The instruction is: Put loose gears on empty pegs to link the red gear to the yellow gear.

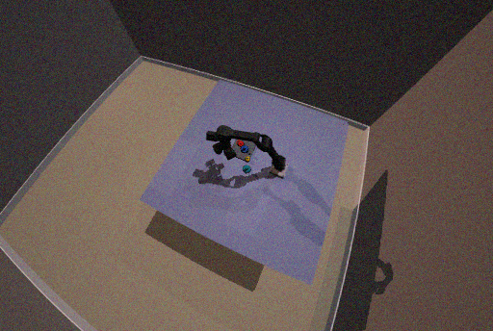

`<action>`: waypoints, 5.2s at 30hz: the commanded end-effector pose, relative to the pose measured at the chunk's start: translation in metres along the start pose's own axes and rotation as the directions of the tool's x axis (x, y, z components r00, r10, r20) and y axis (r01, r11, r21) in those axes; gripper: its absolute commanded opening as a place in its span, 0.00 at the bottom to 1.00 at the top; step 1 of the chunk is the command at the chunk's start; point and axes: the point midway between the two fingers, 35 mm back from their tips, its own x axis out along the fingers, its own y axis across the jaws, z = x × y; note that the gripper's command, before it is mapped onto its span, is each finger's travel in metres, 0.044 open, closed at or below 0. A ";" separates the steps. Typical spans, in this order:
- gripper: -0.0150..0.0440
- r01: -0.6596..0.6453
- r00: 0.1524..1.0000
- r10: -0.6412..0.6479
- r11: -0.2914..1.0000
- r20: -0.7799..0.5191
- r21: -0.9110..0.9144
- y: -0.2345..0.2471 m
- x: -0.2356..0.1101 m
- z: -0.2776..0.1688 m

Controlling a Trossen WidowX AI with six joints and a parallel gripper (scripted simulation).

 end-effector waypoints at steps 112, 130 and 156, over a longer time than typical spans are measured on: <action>0.25 -0.006 1.000 0.006 1.000 -0.025 -0.004 0.021 0.074 -0.146; 0.25 -0.006 1.000 0.007 1.000 -0.026 0.021 0.028 0.082 -0.159; 0.25 0.013 1.000 0.007 0.732 -0.026 0.681 0.028 0.081 -0.159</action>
